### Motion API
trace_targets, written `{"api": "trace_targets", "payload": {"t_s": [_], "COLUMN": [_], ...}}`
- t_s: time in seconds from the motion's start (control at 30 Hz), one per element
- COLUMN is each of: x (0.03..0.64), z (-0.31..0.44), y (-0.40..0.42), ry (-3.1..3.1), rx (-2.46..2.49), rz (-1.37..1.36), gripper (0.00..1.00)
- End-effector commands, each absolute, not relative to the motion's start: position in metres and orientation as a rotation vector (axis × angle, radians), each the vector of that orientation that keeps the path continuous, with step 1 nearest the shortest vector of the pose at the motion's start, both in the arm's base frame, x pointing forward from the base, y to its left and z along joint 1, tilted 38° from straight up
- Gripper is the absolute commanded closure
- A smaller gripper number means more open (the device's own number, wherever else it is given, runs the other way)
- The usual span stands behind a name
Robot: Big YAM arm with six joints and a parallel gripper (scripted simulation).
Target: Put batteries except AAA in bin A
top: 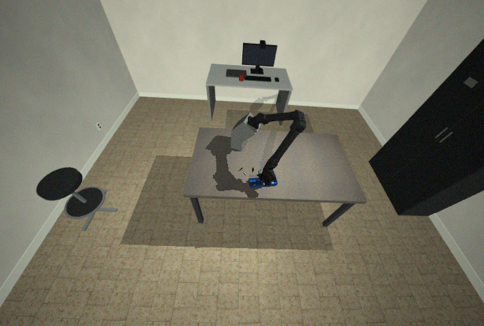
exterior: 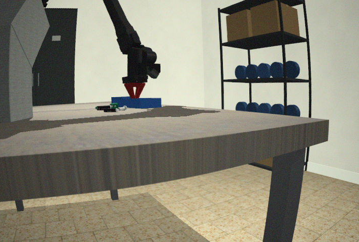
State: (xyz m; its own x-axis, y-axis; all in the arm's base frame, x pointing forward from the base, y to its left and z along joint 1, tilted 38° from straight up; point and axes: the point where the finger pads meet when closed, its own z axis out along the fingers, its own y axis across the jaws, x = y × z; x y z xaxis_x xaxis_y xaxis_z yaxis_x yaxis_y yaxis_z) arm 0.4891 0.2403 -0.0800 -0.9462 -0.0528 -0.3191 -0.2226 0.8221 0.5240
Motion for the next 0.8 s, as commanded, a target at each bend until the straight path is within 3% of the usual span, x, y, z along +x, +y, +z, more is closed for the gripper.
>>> {"api": "trace_targets", "payload": {"t_s": [0.0, 0.77], "x": [0.498, 0.490], "z": [-0.068, -0.045], "y": [0.243, 0.215], "ry": [2.688, 2.689], "rx": [-0.214, -0.199], "rz": [0.830, 0.825], "gripper": [0.91, 0.91]}}
